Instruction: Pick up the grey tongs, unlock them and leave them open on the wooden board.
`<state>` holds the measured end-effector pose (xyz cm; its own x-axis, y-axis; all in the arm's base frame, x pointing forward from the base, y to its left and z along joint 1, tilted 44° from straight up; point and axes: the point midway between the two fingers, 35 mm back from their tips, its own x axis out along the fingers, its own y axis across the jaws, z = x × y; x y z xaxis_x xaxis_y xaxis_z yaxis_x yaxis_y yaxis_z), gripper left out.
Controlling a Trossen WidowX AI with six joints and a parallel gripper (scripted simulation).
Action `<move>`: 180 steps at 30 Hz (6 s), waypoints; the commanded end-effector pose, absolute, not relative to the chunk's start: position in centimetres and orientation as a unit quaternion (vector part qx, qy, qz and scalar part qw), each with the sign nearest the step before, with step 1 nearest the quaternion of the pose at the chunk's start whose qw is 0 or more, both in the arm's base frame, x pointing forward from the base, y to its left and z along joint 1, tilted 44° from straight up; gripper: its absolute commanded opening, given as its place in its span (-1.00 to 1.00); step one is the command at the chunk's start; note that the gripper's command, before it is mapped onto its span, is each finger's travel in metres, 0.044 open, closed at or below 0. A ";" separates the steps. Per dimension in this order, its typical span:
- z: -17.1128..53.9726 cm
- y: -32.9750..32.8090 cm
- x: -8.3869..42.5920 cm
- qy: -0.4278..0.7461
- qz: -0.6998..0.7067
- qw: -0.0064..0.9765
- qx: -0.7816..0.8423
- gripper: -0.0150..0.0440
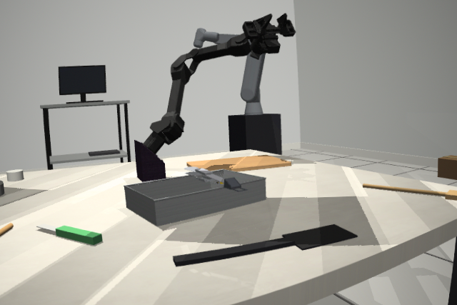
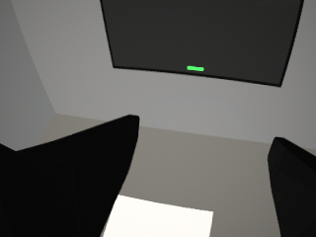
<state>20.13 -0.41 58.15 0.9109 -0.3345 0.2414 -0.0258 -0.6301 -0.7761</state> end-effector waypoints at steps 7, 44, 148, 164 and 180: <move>51.4 5.2 30.9 0.080 -0.071 0.522 -0.846 0.39; 10.2 6.3 41.7 0.669 0.125 0.731 0.046 0.39; 8.5 3.6 41.8 0.672 0.122 0.729 0.050 -1.00; 8.4 3.5 41.7 0.675 0.150 0.719 0.071 -1.00; 8.0 3.2 42.1 0.638 0.304 0.673 0.220 -1.00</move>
<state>41.74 3.65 7.91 -0.0083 0.6271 -0.7789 -0.1325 0.7714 0.6224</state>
